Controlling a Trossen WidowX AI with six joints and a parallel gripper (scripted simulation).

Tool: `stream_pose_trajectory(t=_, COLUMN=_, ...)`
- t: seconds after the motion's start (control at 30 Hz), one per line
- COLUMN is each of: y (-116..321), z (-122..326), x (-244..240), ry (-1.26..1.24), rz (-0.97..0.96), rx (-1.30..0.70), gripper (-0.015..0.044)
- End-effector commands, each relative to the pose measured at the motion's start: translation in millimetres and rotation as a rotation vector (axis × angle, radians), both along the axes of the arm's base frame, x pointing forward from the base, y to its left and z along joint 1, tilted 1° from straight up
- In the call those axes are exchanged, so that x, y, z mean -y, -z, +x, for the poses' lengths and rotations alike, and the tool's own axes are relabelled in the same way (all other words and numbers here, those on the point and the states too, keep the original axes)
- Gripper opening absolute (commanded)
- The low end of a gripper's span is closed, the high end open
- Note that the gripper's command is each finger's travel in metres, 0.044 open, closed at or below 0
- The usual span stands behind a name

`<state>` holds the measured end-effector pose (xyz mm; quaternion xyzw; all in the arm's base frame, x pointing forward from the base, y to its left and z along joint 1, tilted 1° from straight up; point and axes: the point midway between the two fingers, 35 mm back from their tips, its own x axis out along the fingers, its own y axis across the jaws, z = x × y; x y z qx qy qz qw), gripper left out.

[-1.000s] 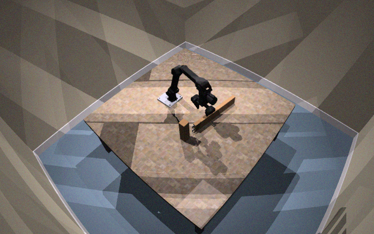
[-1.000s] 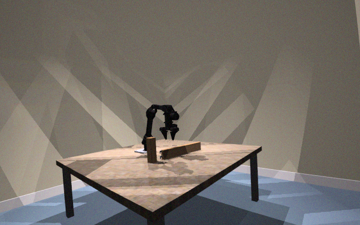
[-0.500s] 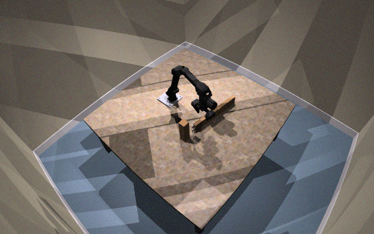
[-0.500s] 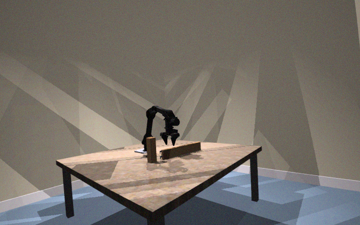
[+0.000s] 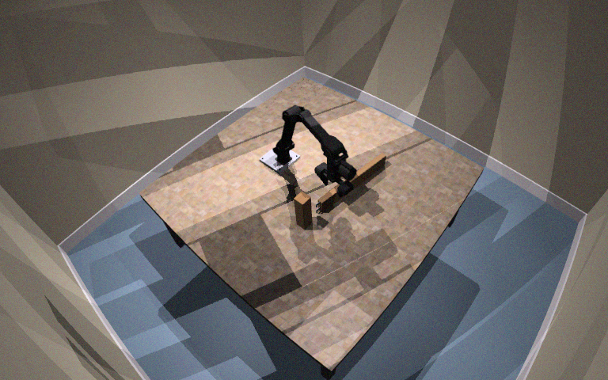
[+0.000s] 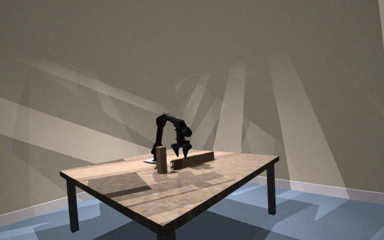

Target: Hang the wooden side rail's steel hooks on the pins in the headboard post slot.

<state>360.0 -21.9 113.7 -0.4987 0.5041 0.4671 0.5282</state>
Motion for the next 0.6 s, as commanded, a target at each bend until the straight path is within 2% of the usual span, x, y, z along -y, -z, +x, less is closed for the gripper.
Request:
stream_pose_trajectory(t=0.0, y=11, z=0, x=-1, ry=-0.006, rz=0.005, rx=-0.011, gripper=0.044)
stream_pose_trajectory(t=0.57, y=38, z=1, x=-1, ry=-0.006, rz=0.004, rx=-0.011, gripper=0.044)
